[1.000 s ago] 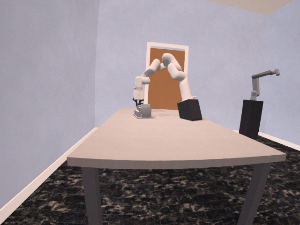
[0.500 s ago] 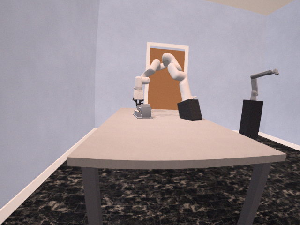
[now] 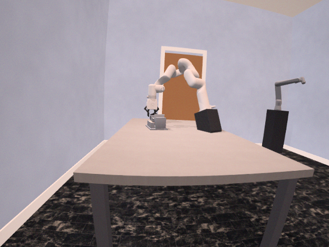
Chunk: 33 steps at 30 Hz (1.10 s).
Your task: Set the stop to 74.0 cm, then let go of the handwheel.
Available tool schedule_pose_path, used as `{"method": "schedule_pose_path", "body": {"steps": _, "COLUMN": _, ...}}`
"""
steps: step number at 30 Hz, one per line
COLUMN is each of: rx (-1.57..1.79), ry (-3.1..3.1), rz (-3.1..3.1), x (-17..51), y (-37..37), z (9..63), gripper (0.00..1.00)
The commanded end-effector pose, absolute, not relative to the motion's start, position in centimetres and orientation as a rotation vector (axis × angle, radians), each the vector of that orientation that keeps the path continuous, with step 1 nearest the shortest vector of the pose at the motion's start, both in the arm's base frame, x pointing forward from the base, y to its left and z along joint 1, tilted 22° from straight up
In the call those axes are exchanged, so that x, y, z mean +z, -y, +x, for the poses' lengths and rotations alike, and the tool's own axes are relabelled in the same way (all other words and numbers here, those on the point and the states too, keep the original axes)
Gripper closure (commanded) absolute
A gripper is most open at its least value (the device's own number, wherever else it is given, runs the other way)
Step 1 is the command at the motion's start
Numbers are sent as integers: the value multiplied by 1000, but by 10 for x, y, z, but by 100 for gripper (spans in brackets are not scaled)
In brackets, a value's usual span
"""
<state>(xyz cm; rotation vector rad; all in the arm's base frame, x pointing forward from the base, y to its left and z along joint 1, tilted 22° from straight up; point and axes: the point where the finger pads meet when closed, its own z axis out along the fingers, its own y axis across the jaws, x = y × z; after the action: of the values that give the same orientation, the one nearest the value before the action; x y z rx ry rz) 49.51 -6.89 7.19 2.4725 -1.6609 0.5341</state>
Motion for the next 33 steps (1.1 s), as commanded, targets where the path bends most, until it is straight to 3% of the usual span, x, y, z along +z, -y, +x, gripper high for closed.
{"method": "schedule_pose_path", "body": {"steps": 1, "rx": 541, "ry": 1660, "rz": 2475, "x": 74, "y": 68, "z": 497, "gripper": 43}}
{"method": "schedule_pose_path", "body": {"steps": 18, "rx": 541, "ry": 1660, "rz": 2475, "x": 76, "y": 67, "z": 496, "gripper": 43}}
{"method": "schedule_pose_path", "body": {"steps": 33, "rx": 541, "ry": 1660, "rz": 2475, "x": 140, "y": 47, "z": 480, "gripper": 43}}
